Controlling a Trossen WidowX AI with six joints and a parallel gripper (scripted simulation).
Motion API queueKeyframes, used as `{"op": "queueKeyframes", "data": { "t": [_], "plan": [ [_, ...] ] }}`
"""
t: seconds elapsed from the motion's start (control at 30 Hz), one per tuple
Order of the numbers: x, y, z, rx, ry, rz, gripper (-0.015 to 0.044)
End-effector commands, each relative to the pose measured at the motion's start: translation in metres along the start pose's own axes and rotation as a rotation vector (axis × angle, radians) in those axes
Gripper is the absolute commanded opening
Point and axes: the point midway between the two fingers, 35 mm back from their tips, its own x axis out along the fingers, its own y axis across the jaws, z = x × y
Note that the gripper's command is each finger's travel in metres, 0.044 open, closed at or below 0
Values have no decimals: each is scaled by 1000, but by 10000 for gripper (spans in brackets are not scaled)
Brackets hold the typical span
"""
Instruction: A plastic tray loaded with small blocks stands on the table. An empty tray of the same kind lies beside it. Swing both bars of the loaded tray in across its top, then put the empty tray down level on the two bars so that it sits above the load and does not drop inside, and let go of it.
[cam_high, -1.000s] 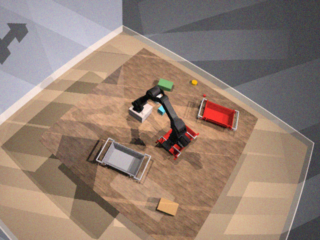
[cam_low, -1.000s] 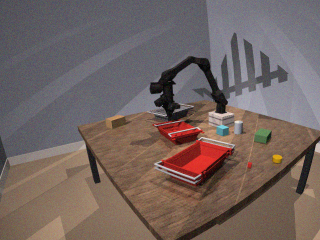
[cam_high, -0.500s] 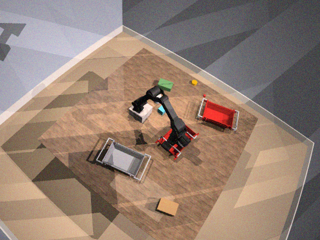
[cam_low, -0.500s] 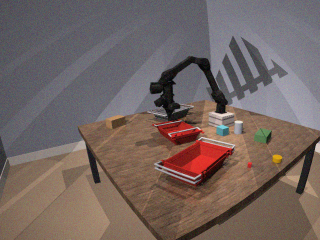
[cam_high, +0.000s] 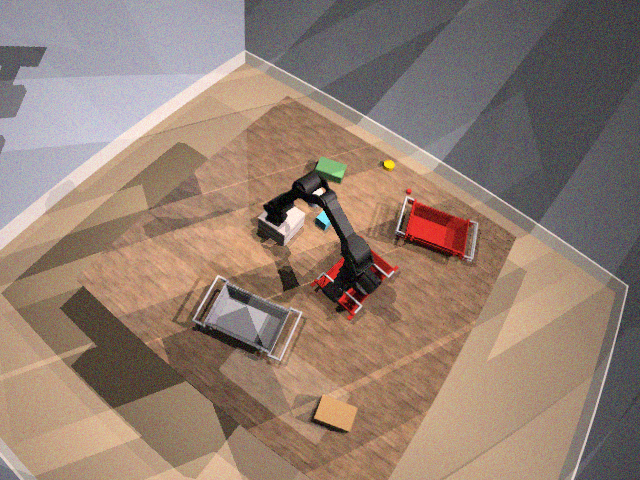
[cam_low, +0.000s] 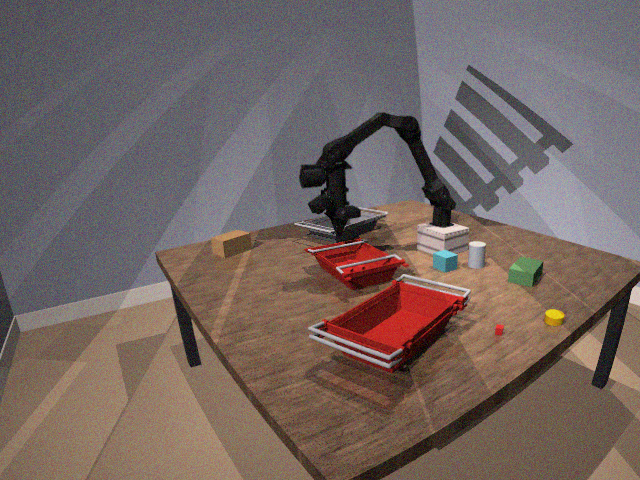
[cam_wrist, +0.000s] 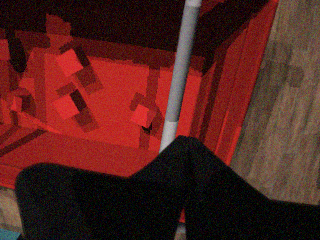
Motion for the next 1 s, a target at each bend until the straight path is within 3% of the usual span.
{"op": "queueKeyframes", "data": {
  "t": [0.0, 0.9, 0.97],
  "plan": [
    [0, 0, 0, 0, 0, 0, 0],
    [0, 0, 0, 0, 0, 0, 0],
    [0, 0, 0, 0, 0, 0, 53]
  ]
}}
